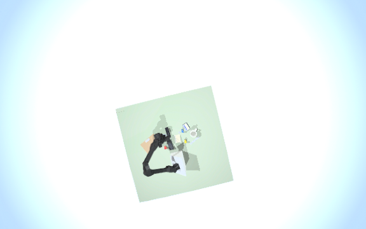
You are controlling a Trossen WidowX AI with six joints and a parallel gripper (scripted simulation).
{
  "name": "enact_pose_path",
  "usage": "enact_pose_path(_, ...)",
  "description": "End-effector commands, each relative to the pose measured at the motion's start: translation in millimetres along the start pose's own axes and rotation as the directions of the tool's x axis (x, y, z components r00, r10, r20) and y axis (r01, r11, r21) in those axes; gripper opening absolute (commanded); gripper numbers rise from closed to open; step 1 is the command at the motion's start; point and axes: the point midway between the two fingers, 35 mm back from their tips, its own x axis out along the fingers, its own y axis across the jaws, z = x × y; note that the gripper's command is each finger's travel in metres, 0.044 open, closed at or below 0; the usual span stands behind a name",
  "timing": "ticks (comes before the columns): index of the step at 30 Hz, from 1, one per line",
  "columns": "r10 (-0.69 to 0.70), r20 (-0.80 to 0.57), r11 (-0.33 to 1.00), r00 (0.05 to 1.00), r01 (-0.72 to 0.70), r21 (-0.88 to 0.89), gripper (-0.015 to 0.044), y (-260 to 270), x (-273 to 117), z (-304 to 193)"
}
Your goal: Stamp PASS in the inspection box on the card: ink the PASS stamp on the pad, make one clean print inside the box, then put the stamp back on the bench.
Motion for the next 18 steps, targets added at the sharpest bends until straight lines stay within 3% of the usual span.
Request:
enact_pose_path(1,0.001,-0.007,1.0,1.0,-0.001,0.003,0.0,0.5,4.8,-1.4)
enact_pose_path(18,0.002,-0.007,1.0,1.0,-0.002,0.002,0.0,0.9,16.0,-1.9)
